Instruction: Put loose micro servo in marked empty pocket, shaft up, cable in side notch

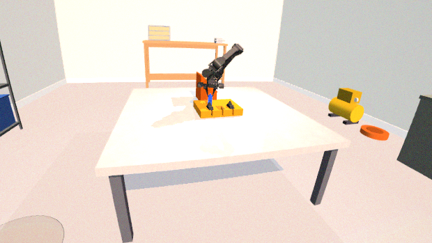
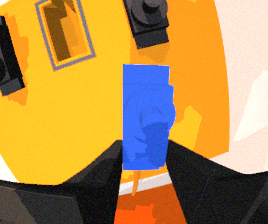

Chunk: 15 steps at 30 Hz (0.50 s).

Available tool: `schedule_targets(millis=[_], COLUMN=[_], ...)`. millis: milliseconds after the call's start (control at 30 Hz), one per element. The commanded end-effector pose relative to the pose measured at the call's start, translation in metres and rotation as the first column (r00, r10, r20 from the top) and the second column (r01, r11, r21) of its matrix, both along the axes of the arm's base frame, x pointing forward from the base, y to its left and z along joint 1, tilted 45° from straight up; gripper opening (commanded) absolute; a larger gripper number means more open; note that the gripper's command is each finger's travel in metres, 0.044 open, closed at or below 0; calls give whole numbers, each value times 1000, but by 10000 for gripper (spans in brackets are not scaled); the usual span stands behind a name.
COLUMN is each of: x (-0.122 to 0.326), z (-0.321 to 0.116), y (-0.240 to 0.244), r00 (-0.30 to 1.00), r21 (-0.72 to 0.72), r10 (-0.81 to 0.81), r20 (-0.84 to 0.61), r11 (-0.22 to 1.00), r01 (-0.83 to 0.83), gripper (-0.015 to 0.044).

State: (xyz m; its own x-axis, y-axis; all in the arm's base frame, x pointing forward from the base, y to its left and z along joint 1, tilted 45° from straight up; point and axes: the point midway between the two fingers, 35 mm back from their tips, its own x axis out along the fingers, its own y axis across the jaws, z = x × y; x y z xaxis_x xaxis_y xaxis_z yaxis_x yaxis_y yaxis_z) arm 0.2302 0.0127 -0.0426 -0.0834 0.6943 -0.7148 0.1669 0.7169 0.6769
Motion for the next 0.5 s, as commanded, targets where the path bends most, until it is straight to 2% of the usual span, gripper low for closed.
schedule_targets(millis=[0, 67, 200, 467], x=[0, 0, 2, -1], z=[0, 0, 6, 23], y=[0, 0, -6, -19], r00=[1000, 1000, 1000, 1000], r21=[2, 2, 1, 0], r10=[-4, -4, -4, -4], r20=[-1, -1, 0, -1], r11=[1000, 1000, 1000, 1000], r01=[4, 4, 4, 4], gripper=[105, 92, 0, 0])
